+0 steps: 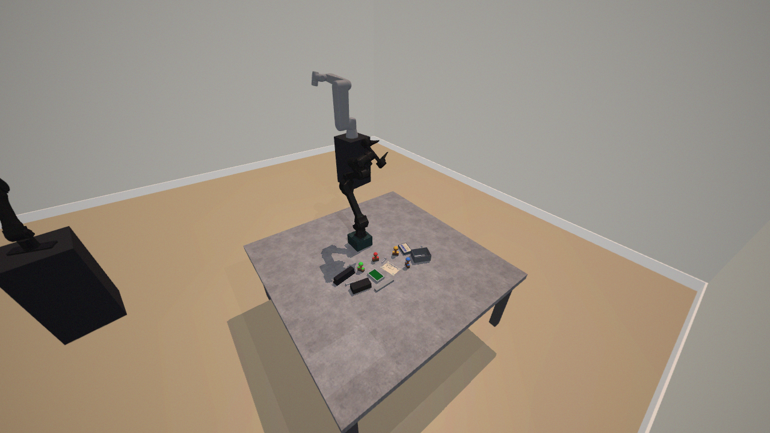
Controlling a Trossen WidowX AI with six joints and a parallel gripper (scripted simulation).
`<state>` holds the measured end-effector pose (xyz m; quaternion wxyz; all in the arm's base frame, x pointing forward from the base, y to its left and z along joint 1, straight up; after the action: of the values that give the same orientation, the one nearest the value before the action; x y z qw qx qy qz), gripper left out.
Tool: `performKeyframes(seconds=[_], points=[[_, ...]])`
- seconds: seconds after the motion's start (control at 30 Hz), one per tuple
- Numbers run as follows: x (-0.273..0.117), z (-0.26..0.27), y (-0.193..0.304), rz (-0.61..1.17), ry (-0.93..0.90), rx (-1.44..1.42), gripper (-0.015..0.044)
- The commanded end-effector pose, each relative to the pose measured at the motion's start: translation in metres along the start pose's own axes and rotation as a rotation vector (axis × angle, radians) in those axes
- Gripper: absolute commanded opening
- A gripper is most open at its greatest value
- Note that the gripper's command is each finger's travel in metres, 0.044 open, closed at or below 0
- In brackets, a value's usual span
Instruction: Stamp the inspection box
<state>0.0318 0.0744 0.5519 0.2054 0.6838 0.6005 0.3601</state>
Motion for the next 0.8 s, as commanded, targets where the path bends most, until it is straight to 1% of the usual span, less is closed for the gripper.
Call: performKeyframes(seconds=[0.0, 0.17, 0.2, 0.33, 0.63, 0.77], points=[[0.0, 0.001, 0.001, 0.004, 0.001, 0.004, 0.0374], [-0.007, 0.02, 0.026, 0.125, 0.029, 0.125, 0.0242], [-0.009, 0.023, 0.03, 0.145, 0.033, 0.143, 0.0225], [-0.015, 0.034, 0.043, 0.219, 0.039, 0.222, 0.0225], [-0.049, 0.086, 0.09, 0.523, 0.067, 0.53, 0.0225], [-0.075, 0.122, 0.111, 0.71, 0.071, 0.685, 0.0225]])
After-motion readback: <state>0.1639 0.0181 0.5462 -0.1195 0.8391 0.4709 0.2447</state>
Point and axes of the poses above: the point midway between the two fingers, 35 mm back from their tips, its own x axis out along the fingers, its own z axis across the jaws, y = z × x, the point moved 7 cm from there along -x, back along the fingers, and after that the axes turned 2 degrees about -x, right-handed, at the moved point
